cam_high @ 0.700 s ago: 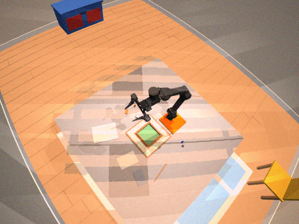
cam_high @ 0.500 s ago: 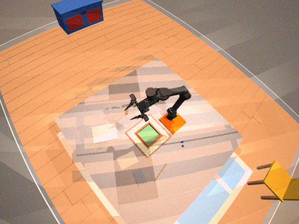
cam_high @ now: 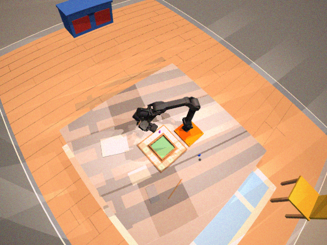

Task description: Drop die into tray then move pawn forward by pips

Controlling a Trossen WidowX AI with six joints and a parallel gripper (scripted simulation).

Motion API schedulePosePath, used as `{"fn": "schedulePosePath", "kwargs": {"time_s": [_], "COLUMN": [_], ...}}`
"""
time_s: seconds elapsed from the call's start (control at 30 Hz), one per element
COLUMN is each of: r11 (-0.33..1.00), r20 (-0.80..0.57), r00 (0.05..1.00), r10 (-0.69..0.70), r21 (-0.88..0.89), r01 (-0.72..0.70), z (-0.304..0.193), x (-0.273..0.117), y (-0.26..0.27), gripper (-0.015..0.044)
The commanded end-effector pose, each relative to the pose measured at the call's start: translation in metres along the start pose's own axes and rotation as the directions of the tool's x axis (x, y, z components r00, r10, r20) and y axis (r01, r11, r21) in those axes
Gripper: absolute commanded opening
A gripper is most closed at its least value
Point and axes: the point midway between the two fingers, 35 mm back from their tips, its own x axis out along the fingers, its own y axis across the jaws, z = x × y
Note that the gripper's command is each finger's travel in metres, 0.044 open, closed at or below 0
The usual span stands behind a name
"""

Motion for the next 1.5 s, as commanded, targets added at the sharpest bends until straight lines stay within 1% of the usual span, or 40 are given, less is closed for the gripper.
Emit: {"fn": "schedulePosePath", "kwargs": {"time_s": [0.0,0.13,0.2,0.33,0.43,0.57,0.67,1.47], "r11": [0.987,0.941,0.93,0.93,0.93,0.93,0.93,0.93], "r20": [-0.149,-0.277,-0.294,-0.294,-0.294,-0.294,-0.294,-0.294], "r00": [0.979,0.915,0.901,0.901,0.901,0.901,0.901,0.9], "r10": [0.137,0.294,0.32,0.32,0.32,0.32,0.32,0.32], "r21": [-0.057,-0.085,-0.086,-0.086,-0.086,-0.086,-0.086,-0.086], "r01": [-0.147,-0.328,-0.358,-0.358,-0.358,-0.358,-0.358,-0.359], "z": [-0.048,-0.096,-0.103,-0.108,-0.114,-0.115,-0.119,-0.129], "x": [0.026,0.042,0.044,0.042,0.055,0.058,0.069,0.098], "y": [0.019,0.045,0.049,0.05,0.054,0.055,0.059,0.071], "gripper": [0.0275,0.0275,0.0275,0.0275,0.0275,0.0275,0.0275,0.0275]}}
